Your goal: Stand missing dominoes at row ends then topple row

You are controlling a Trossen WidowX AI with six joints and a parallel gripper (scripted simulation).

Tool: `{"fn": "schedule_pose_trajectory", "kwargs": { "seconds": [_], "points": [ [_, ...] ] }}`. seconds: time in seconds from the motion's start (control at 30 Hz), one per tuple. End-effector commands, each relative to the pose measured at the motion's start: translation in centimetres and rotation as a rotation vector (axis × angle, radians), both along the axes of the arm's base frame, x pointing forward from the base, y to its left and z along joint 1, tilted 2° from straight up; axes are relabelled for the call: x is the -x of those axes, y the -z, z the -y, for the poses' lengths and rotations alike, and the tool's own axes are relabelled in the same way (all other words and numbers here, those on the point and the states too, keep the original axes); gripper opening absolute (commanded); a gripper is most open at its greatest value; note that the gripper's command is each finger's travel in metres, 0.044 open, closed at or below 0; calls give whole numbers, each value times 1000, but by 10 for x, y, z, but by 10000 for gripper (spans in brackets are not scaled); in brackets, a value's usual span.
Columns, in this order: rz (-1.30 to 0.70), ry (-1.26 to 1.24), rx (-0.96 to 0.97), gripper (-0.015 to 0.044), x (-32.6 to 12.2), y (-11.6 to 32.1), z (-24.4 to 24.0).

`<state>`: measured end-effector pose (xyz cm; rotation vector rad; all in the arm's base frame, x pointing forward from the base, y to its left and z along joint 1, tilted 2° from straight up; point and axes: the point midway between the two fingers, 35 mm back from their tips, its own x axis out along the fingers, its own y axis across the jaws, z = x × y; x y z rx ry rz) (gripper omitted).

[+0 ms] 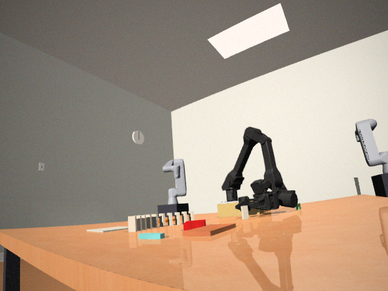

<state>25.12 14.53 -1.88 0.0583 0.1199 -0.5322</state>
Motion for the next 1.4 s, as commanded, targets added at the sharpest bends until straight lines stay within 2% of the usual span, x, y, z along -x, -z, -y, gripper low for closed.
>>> {"fn": "schedule_pose_trajectory", "kwargs": {
  "seconds": [0.0,0.17,0.33,0.4,0.6,0.77,0.9,1.13,1.37],
  "points": [
    [0,-1,5,440,-1,-7,0],
    [1,0,0,440,-1,-48,1],
    [-15,3,6,440,-2,-49,2],
    [-140,22,53,440,-7,-45,4],
    [-711,-39,205,440,-21,-32,9],
    [-1108,-276,291,440,-27,-34,6],
    [-1338,-561,339,440,-29,-45,3],
    [-1490,-892,322,440,-28,-65,10],
    [-1511,-1227,357,440,-26,-86,15]
  ]
}}
